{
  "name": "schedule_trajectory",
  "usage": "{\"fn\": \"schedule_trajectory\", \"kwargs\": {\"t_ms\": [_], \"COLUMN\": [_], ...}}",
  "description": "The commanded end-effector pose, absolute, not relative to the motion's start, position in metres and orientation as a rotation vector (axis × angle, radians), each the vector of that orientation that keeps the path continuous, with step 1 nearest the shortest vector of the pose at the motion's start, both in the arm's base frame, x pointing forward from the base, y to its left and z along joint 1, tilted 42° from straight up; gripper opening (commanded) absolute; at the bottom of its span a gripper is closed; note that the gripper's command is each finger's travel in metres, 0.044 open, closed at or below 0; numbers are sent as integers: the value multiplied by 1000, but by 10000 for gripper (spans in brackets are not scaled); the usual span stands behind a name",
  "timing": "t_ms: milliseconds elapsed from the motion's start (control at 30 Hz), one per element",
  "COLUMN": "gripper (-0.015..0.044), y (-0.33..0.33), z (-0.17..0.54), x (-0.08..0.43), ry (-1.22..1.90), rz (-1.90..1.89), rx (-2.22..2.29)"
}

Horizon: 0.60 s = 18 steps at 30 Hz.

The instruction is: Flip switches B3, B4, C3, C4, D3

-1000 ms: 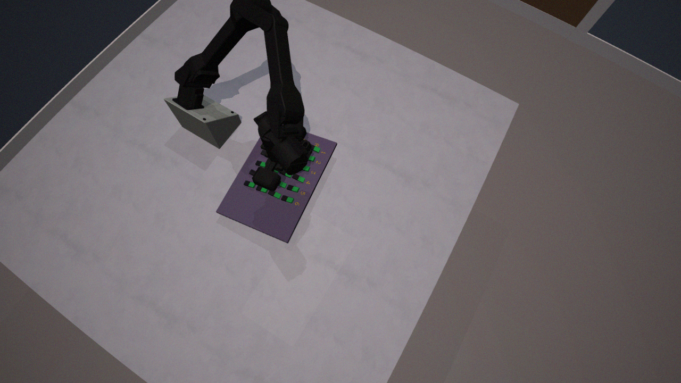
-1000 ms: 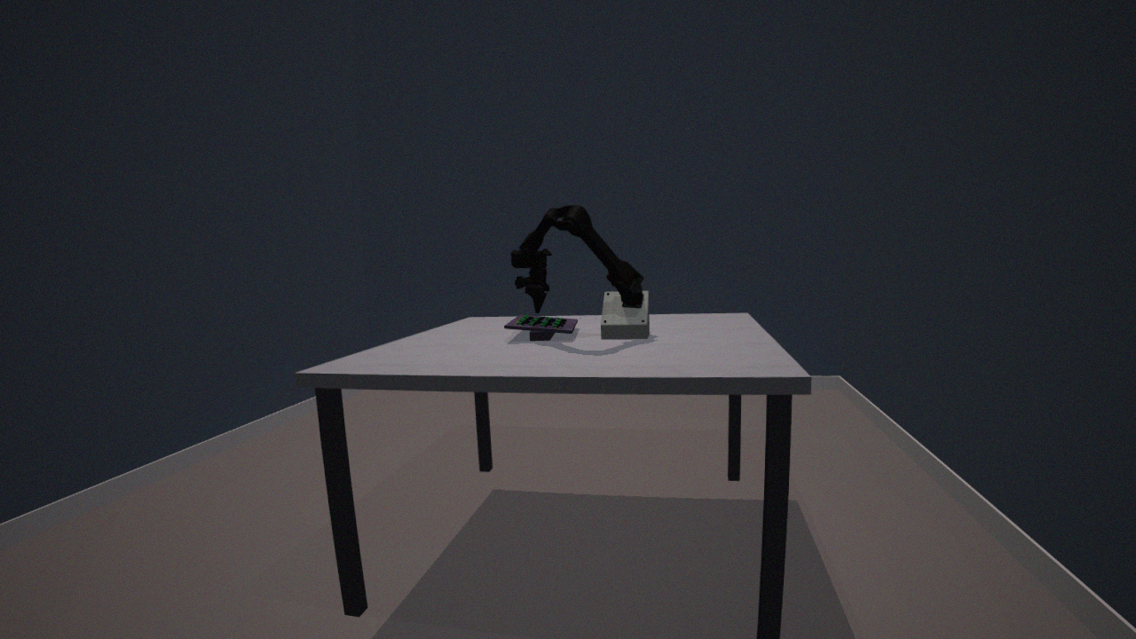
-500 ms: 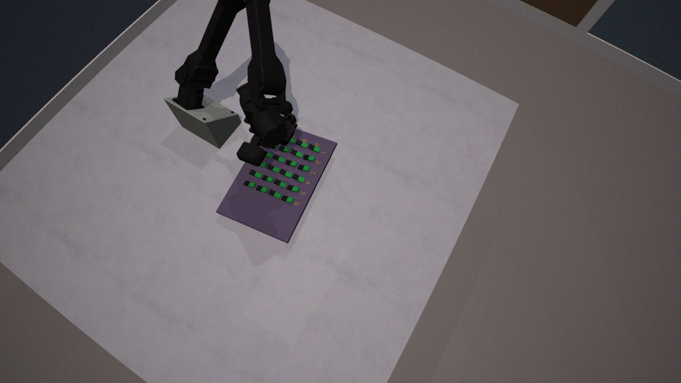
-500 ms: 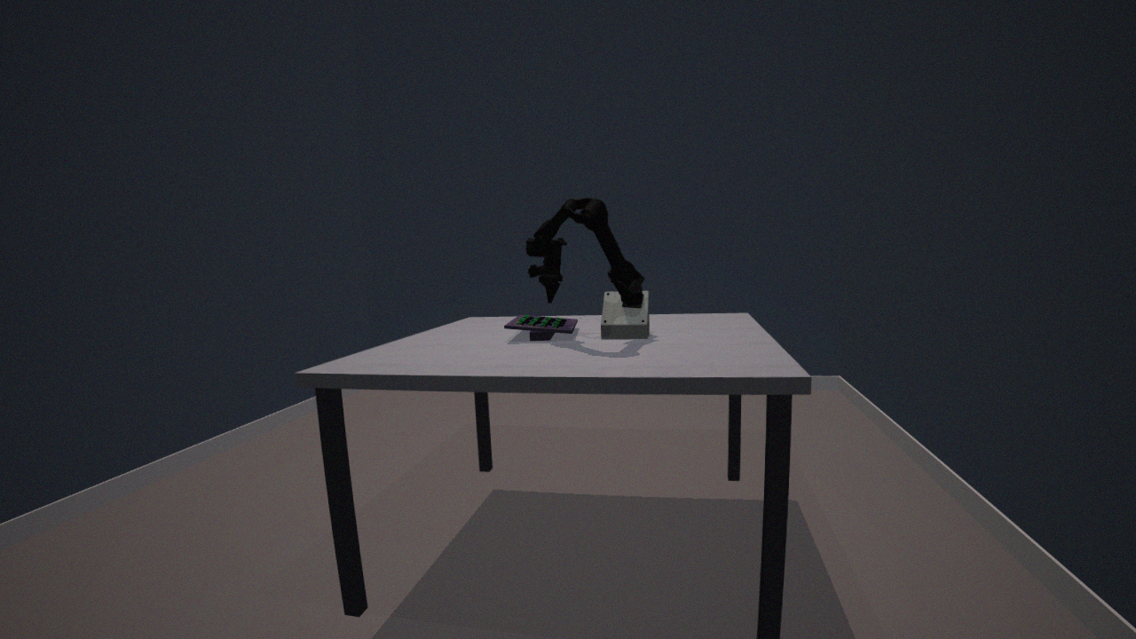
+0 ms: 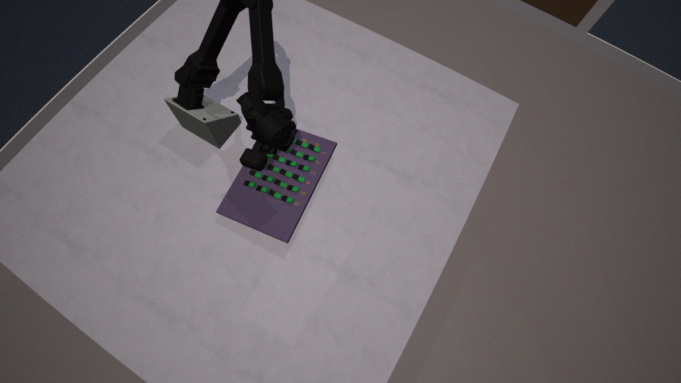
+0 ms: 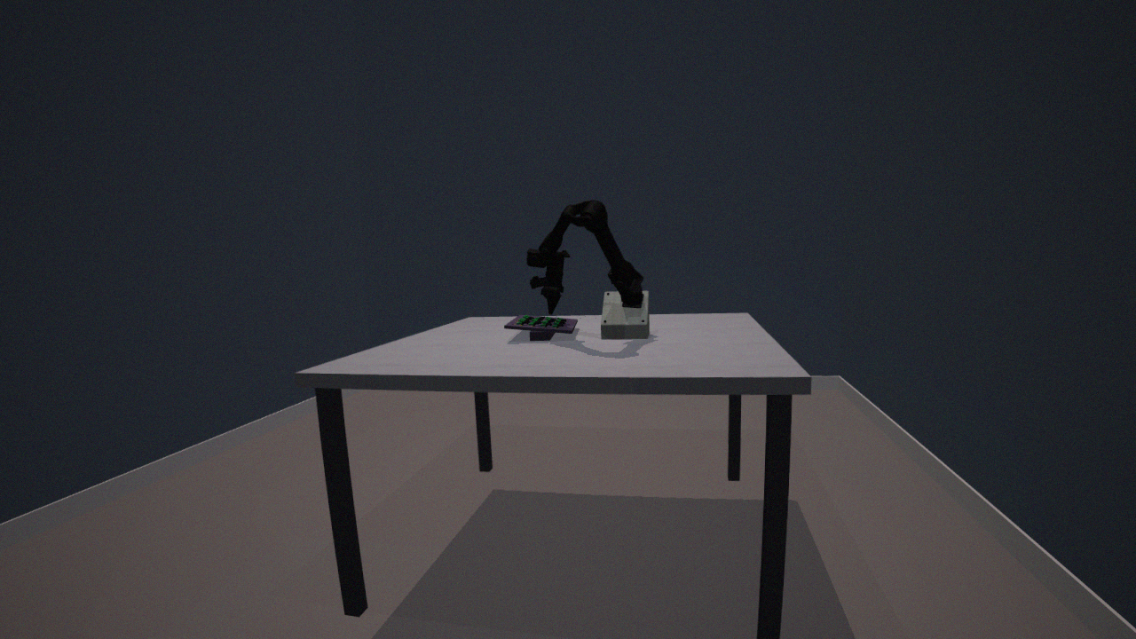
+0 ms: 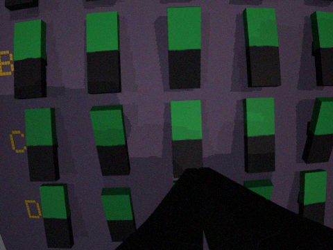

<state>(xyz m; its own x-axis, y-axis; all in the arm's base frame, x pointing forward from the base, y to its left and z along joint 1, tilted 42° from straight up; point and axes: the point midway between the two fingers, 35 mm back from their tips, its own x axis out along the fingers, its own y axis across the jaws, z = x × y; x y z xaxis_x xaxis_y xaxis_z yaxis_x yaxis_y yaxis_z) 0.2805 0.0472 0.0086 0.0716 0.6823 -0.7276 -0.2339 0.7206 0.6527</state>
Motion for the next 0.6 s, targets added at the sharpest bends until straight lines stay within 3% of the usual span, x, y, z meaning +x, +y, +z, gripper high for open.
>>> {"fn": "schedule_trajectory", "kwargs": {"t_ms": [0, 567], "gripper": [0, 0], "y": [52, 62], "z": [4, -6], "x": [278, 279], "ry": [1339, 1339], "rz": [723, 723], "rx": [427, 427]}}
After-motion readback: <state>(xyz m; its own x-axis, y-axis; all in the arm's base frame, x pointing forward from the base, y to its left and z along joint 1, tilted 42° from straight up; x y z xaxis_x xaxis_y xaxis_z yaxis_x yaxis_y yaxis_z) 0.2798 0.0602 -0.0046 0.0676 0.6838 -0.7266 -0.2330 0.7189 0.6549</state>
